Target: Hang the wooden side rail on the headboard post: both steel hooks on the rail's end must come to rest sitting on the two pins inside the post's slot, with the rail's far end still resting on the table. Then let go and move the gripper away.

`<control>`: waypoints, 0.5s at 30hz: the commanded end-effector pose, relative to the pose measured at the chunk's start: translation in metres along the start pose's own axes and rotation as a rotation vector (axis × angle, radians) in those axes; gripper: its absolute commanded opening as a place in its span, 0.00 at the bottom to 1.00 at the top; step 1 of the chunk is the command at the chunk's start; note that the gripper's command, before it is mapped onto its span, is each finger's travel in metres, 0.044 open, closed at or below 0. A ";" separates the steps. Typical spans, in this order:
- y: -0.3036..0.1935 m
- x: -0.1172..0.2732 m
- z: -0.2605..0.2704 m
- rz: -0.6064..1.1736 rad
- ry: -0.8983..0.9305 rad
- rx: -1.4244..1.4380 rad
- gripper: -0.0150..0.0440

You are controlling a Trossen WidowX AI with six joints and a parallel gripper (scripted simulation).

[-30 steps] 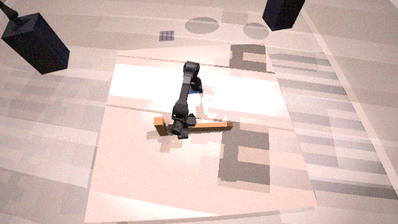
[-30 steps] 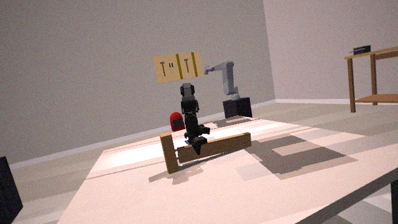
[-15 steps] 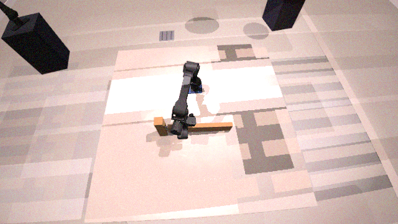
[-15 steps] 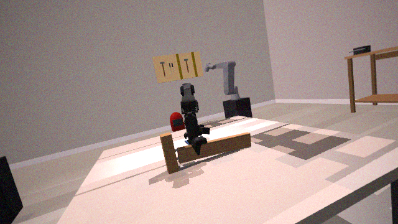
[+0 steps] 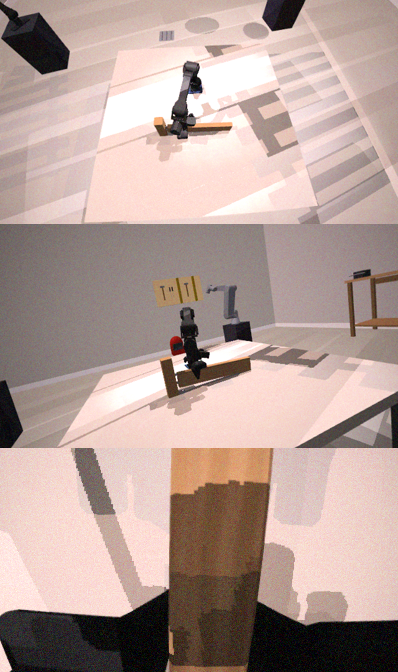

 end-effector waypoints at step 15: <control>-0.002 0.003 -0.002 0.005 -0.005 0.004 0.25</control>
Point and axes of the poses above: the point midway between the two fingers, 35 mm back from their tips, its own x axis back along the fingers, its own z axis across the jaws, y = z × x, the point moved 1 cm from there along x, back along the fingers, and after that the axes turned 3 degrees about -x, right-handed, at the moved point
